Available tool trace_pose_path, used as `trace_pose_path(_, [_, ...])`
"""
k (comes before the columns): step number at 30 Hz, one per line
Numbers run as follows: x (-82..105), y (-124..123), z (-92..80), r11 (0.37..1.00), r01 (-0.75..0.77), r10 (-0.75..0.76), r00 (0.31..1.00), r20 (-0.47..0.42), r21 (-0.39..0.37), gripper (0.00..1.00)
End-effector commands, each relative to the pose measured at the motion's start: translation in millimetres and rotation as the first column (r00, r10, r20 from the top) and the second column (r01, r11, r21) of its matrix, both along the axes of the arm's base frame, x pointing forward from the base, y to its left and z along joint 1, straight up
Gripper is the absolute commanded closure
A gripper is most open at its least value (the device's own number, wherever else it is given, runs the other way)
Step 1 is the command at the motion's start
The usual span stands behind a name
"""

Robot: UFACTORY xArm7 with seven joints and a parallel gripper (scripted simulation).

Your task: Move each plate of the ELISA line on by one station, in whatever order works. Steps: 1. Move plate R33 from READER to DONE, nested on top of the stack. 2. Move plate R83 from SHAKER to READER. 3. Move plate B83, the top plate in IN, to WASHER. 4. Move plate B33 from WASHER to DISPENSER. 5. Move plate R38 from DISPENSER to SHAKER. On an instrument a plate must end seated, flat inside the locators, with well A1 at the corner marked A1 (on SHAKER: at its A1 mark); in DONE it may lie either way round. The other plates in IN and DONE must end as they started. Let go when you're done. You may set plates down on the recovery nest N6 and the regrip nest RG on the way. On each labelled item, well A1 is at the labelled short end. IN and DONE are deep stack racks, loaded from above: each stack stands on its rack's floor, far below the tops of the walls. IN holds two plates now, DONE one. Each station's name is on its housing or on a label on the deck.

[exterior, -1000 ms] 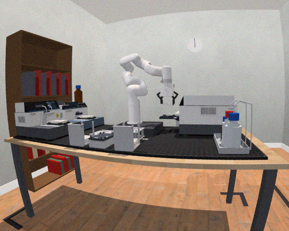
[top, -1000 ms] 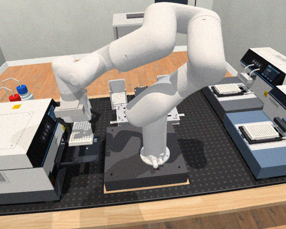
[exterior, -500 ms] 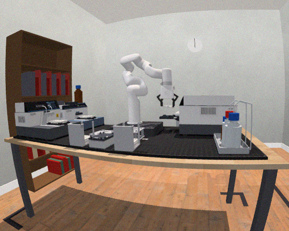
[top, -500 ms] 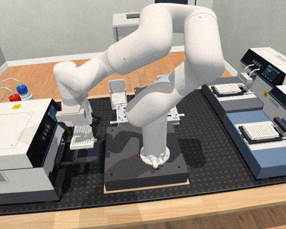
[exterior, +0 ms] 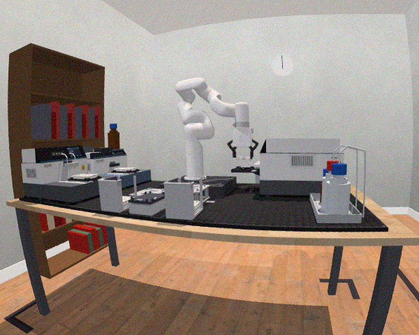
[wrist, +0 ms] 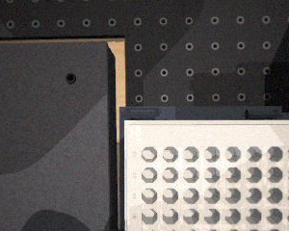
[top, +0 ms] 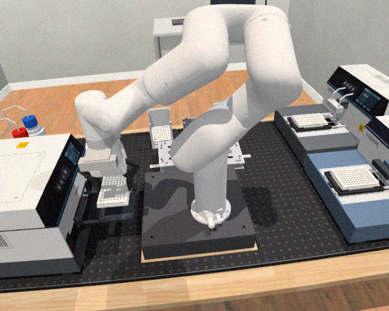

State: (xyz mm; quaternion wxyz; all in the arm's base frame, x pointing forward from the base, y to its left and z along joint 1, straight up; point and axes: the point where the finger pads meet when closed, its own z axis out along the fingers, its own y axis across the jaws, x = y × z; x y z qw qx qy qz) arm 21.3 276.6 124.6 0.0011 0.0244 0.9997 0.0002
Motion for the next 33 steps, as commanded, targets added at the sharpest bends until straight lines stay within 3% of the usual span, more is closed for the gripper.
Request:
trace_pose_path(1, [0.1, 2, -2.6, 1.0, 0.0, 0.0, 1.0, 0.0, 0.003, 1.0])
trace_pose_path(10, [0.1, 2, -14.4, 1.0, 0.0, 0.0, 1.0, 0.0, 0.003, 1.0])
trace_pose_path(33, [0.1, 1, -15.9, 1.0, 0.0, 0.0, 1.0, 0.0, 0.003, 1.0])
